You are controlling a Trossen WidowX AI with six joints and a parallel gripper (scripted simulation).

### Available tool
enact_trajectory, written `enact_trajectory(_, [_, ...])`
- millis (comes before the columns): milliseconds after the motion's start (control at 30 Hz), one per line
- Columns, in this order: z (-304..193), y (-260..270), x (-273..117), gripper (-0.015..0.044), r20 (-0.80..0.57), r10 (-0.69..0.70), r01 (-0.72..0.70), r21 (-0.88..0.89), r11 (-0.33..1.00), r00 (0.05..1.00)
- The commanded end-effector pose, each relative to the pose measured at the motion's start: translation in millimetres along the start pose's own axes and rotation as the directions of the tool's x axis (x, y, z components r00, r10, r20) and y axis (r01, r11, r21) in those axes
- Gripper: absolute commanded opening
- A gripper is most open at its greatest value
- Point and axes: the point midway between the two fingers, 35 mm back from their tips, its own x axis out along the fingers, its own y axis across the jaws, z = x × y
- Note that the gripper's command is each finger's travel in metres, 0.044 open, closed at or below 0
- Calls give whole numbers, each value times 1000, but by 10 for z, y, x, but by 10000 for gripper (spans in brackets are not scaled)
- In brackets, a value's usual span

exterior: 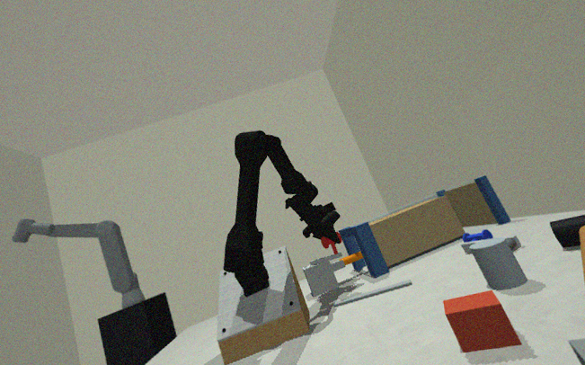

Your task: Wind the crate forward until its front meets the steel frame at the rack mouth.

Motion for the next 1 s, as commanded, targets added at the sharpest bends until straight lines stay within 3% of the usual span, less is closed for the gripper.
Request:
enact_trajectory(0, [88, 80, 42, 0, 5, 15, -15, 8, 1000, 1000])
enact_trajectory(967, [366, 413, 154, 0, 7, 17, -17, 9, 1000, 1000])
